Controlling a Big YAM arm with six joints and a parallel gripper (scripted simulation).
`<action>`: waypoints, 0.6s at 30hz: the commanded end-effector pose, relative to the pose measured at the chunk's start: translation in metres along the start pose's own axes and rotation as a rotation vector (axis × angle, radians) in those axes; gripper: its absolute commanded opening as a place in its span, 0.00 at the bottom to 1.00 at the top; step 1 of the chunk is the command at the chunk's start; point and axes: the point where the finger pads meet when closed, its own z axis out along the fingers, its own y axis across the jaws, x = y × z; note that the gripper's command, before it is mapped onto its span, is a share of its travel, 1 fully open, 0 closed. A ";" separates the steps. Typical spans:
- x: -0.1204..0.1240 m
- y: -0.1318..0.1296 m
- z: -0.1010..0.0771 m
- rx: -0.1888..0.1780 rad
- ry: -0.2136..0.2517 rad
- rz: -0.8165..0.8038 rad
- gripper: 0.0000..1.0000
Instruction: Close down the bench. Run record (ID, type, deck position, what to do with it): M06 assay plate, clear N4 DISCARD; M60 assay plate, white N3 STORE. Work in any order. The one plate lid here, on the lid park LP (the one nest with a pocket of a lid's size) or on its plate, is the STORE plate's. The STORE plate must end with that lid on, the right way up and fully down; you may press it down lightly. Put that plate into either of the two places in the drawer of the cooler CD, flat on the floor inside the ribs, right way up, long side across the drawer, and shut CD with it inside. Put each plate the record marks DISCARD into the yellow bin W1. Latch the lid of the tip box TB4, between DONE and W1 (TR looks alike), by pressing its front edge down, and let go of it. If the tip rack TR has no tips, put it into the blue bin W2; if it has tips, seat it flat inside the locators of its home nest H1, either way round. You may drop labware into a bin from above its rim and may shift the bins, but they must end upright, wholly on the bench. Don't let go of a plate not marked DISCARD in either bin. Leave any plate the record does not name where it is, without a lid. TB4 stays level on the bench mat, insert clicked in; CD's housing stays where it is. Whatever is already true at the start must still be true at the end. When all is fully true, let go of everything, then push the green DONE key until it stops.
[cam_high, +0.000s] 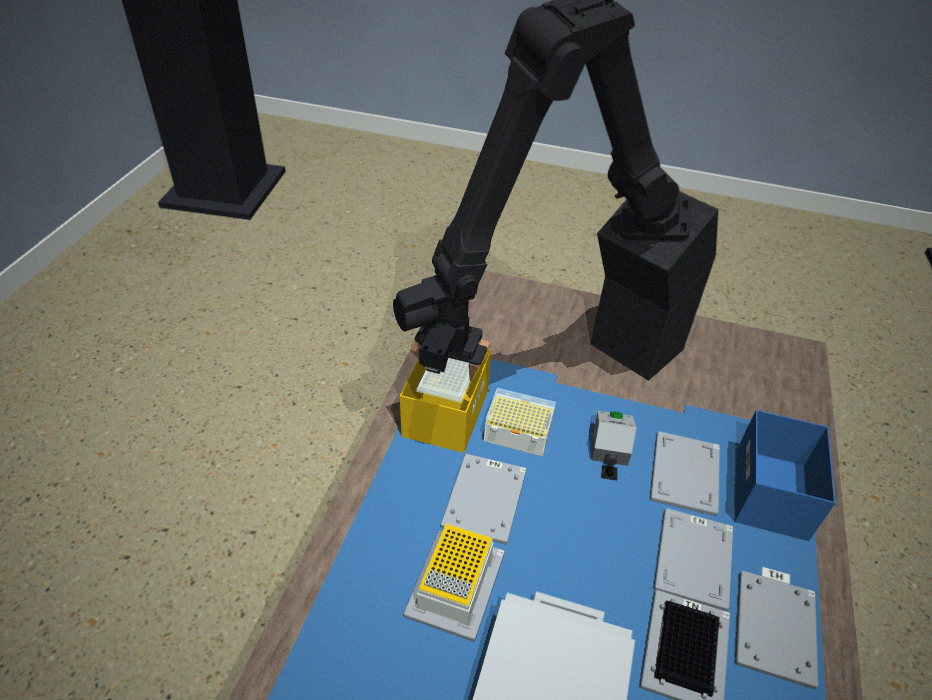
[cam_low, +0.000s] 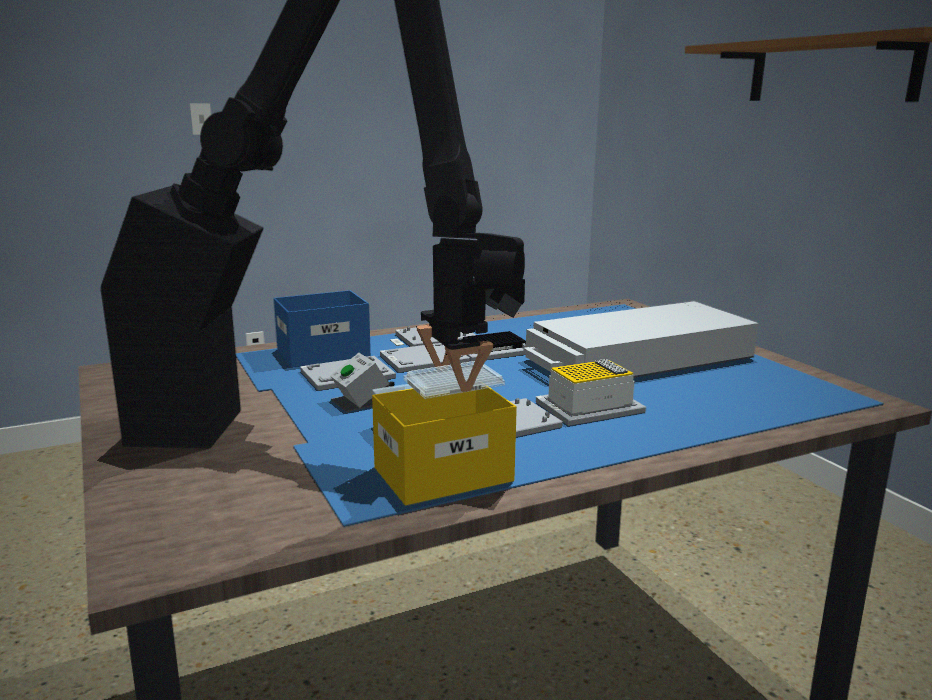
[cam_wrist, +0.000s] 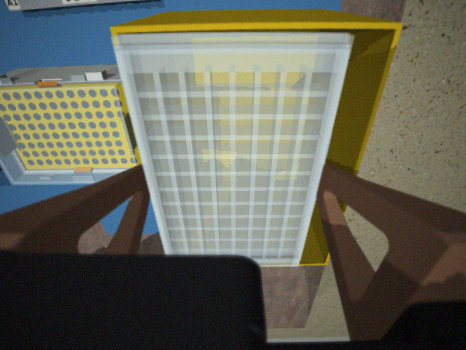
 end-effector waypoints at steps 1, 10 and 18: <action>0.016 -0.007 0.005 0.001 0.005 -0.012 0.00; 0.028 -0.016 0.004 0.002 0.006 -0.012 0.00; 0.022 -0.010 0.006 -0.005 0.003 -0.029 0.00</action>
